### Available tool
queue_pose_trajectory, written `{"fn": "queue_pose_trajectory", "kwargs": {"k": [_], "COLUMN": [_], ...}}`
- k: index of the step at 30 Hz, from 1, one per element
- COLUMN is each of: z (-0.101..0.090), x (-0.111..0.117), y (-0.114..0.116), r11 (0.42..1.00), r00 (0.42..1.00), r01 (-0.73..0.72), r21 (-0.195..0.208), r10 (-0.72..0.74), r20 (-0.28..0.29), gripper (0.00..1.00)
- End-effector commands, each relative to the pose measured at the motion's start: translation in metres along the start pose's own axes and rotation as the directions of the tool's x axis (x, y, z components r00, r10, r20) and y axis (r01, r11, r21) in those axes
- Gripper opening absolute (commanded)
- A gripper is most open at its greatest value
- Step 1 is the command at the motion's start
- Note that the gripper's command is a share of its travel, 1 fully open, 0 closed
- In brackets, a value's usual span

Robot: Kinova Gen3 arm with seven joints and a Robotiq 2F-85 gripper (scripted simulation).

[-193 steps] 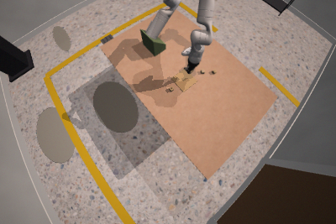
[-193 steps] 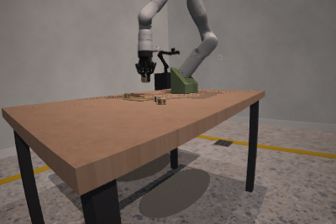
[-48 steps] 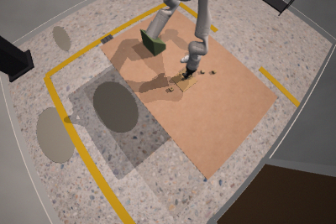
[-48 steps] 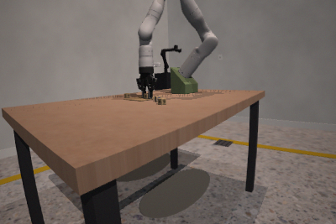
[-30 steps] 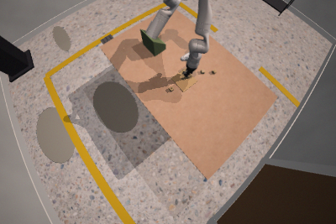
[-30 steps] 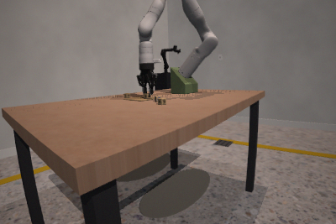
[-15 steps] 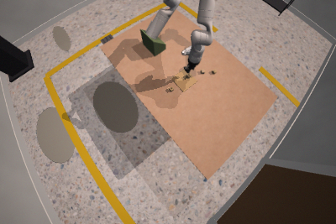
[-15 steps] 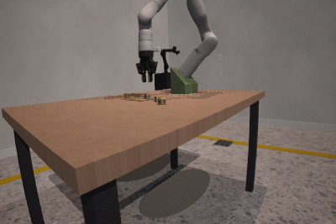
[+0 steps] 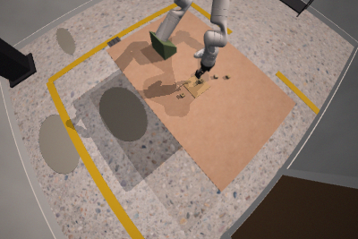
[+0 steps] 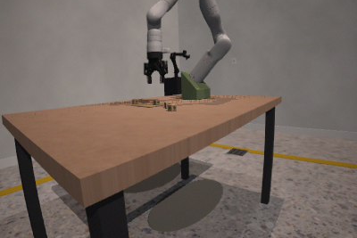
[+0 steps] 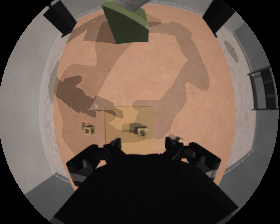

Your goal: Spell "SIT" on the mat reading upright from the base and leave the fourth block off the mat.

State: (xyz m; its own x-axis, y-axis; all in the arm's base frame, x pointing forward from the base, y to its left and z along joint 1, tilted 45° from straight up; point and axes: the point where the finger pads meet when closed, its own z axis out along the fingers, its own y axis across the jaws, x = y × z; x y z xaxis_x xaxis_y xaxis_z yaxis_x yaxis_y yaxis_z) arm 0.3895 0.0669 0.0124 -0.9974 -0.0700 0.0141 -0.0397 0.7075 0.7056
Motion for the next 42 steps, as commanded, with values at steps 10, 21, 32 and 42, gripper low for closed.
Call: {"fn": "queue_pose_trajectory", "kwargs": {"k": [10, 21, 32, 42], "z": [-0.001, -0.001, 0.001, 0.003], "x": [0.0, 0.0, 0.0, 0.0], "y": [0.0, 0.0, 0.004, 0.011], "r11": [1.0, 1.0, 0.991, 0.952], "r00": [1.0, 1.0, 0.991, 0.952], "r01": [0.0, -0.015, -0.132, -0.307], "r21": [0.001, 0.001, 0.005, 0.013], "r10": [0.0, 0.015, 0.132, 0.307], "r20": [0.002, 0.0, -0.009, -0.02], "gripper": [1.0, 1.0, 1.0, 1.0]}}
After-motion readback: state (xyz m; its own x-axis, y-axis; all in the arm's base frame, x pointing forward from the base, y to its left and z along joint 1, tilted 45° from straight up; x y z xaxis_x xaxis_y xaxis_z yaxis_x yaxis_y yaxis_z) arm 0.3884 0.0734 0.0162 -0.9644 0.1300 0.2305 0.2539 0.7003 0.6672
